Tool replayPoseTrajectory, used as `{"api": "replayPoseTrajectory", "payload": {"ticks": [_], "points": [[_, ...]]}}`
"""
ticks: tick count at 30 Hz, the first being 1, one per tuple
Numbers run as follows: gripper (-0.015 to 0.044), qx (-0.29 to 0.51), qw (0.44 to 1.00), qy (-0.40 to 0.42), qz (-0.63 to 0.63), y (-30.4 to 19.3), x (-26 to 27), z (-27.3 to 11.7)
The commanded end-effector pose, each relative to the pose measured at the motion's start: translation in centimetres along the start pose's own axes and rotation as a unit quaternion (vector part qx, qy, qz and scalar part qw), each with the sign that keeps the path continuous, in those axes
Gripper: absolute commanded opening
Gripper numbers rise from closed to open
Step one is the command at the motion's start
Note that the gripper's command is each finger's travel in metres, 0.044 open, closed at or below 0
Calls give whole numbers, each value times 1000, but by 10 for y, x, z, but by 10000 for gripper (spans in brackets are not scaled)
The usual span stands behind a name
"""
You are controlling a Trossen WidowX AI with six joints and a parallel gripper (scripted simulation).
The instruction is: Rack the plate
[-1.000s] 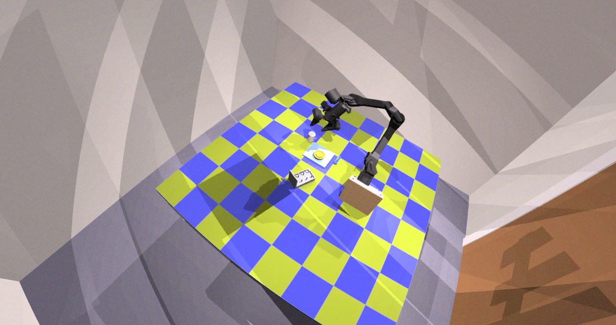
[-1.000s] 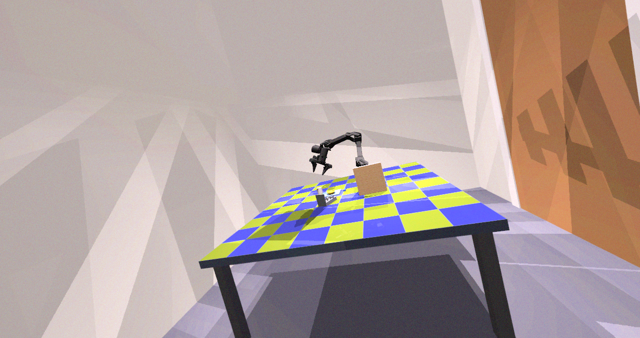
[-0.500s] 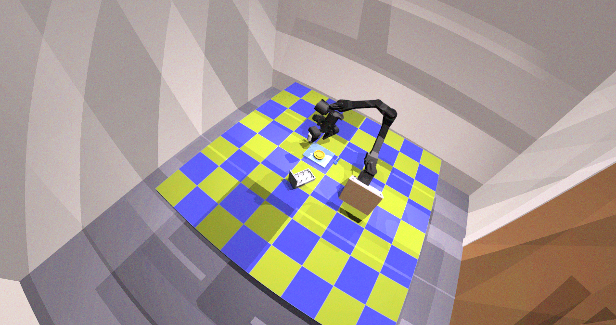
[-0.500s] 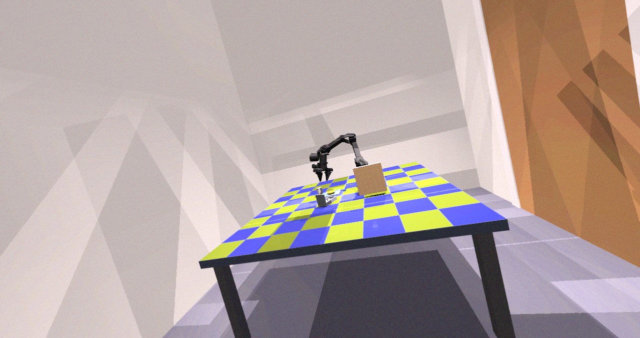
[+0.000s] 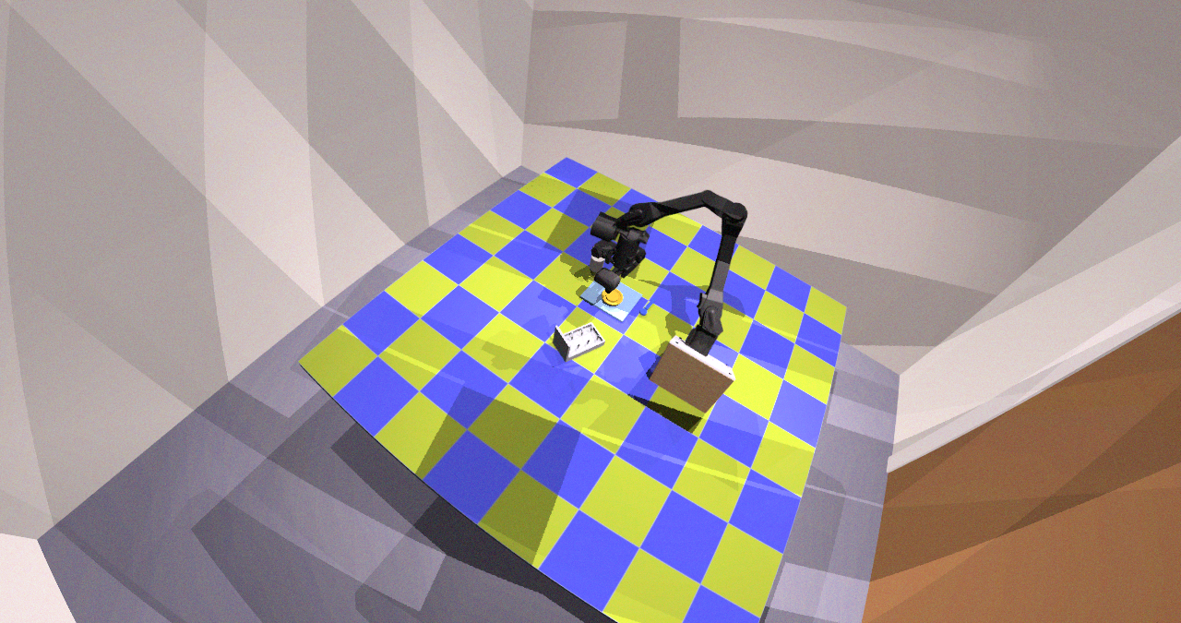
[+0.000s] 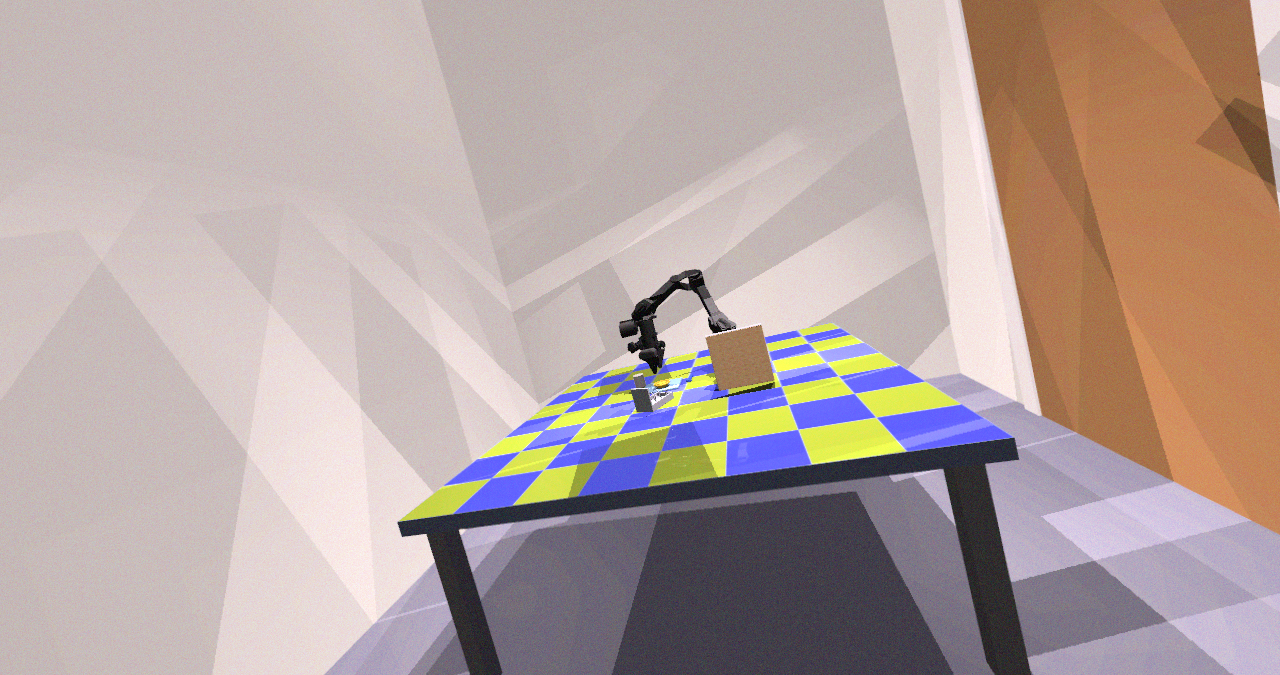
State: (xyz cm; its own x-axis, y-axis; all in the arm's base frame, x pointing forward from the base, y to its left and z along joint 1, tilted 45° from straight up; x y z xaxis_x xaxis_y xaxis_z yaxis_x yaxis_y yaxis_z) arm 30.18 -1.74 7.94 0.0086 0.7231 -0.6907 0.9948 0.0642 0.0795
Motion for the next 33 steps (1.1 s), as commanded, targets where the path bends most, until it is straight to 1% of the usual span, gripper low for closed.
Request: {"api": "replayPoseTrajectory", "payload": {"ticks": [1, 33], "points": [[400, 4, 1000, -8, -11, -1, 0, 2], [400, 4, 1000, -8, -11, -2, 1, 52]]}}
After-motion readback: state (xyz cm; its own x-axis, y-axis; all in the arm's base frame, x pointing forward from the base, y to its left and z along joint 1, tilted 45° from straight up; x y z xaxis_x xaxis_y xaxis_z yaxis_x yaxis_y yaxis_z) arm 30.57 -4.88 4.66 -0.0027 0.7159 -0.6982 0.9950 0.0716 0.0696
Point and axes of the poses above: the point midway between the two fingers, 35 mm back from their tips, its own z axis out along the fingers, its own x axis across the jaws, y = z × x, the point moved 2 cm from there along -z, back along the fingers, and after that the axes turned 1 degree about z, right-handed, at the moved point
